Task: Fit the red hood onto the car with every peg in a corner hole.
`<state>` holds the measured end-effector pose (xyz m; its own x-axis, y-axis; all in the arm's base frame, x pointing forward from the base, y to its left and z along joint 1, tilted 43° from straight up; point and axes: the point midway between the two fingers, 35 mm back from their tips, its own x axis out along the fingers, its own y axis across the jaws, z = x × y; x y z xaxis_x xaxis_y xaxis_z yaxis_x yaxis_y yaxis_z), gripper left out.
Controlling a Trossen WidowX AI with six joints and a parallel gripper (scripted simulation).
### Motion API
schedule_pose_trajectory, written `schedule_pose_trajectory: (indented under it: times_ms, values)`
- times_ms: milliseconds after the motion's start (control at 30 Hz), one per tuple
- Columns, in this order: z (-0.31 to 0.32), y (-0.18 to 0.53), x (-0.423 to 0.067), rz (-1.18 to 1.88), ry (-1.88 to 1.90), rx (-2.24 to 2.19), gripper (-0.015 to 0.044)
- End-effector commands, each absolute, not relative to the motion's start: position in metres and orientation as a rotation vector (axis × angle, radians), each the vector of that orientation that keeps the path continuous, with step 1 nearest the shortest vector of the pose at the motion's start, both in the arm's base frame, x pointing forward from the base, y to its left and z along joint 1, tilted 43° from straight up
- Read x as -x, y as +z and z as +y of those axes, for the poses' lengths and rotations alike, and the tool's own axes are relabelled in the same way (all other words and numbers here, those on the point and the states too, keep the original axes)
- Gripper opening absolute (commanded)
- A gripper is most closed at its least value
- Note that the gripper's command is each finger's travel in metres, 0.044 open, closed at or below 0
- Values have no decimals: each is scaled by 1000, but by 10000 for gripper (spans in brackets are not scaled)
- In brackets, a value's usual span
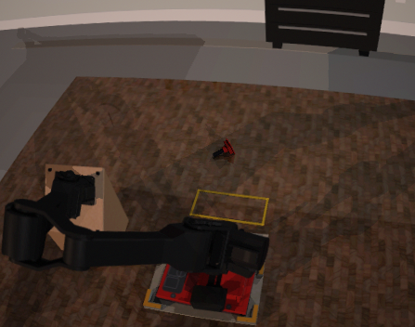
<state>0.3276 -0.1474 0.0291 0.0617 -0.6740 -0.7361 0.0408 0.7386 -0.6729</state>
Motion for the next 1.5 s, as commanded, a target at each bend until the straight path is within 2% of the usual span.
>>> schedule_pose_trajectory:
  times_ms: [0,1467]
  values:
    - [-148,29,-327,1417,-594,563,0]
    - [-158,18,-327,1418,-595,563,0]
